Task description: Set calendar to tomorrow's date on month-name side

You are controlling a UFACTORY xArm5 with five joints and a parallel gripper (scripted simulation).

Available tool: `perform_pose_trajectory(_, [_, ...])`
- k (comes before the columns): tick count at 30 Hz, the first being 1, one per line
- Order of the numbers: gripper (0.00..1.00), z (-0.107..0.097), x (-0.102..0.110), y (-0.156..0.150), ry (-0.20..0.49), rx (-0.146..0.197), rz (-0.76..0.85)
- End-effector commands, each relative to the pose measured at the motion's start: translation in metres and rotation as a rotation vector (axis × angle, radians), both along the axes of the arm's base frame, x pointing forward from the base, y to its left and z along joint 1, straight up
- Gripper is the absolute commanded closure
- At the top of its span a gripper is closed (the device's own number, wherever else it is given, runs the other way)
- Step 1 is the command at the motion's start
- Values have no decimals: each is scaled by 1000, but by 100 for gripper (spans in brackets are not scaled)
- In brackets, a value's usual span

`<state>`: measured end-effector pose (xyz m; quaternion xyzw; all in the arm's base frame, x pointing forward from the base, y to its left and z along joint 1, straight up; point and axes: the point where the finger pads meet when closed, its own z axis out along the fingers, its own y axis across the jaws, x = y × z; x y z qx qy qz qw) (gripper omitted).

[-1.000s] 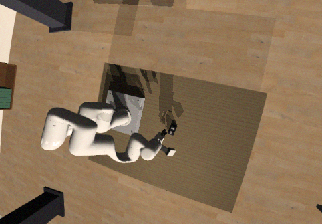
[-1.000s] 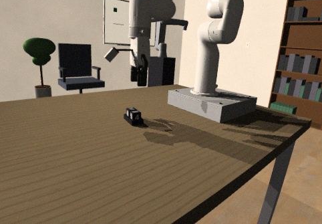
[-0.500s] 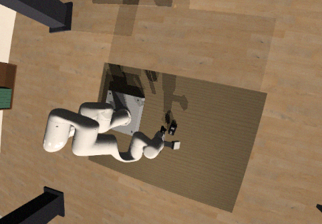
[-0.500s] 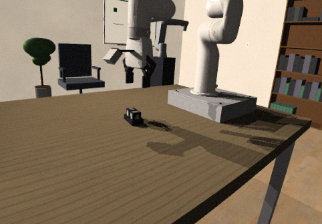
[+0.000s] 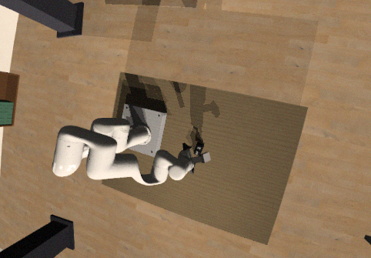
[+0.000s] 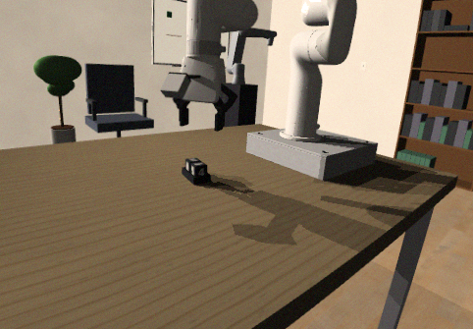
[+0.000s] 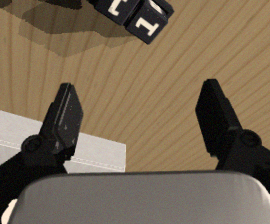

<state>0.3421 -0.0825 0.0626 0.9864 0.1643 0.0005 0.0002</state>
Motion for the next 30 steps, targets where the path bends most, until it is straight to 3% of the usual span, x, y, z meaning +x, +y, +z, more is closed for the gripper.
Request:
perform_pose_trajectory(1, [0,0,4,2,-2,-1,94])
perform_pose_trajectory(3, [0,-1,8,6,-2,-1,216])
perform_pose_trajectory(30, [0,-7,28,29,-2,-2,887])
